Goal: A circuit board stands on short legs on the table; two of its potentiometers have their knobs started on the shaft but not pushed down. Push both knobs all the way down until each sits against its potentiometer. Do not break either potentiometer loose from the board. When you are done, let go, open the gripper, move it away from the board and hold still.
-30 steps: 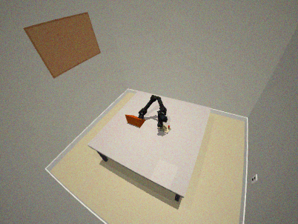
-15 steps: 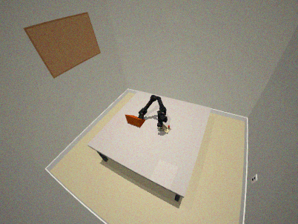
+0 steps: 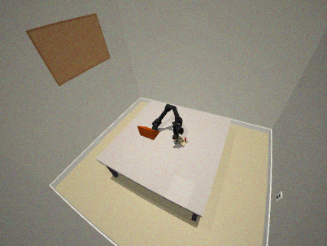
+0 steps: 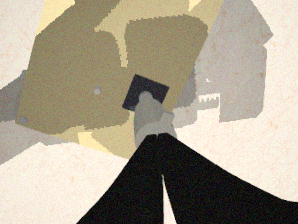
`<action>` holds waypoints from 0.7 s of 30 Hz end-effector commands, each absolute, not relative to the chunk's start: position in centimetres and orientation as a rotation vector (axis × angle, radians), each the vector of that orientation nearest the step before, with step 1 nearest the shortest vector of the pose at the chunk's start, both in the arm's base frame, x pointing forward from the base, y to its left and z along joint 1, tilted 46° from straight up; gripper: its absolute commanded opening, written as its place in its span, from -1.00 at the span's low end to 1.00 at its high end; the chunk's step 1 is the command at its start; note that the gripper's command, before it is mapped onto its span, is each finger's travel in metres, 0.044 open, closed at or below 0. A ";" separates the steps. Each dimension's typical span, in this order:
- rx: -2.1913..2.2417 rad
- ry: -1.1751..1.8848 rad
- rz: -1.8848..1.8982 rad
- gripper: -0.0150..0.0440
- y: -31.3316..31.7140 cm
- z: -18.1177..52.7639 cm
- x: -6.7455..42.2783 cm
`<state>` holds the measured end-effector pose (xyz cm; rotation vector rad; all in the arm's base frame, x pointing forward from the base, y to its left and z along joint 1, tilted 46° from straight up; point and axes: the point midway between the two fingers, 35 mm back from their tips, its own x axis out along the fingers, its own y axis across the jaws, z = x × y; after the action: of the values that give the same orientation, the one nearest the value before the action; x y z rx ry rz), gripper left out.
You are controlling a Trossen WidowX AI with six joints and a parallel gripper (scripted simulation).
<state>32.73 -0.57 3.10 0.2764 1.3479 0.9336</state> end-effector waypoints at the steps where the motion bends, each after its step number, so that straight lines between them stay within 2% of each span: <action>1: 0.269 1.356 0.964 -0.49 1.1 1.9 32.8; 21: 0.269 1.356 0.964 -0.49 1.7 1.3 32.7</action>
<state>32.62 -0.25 2.71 0.2806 1.3433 0.9203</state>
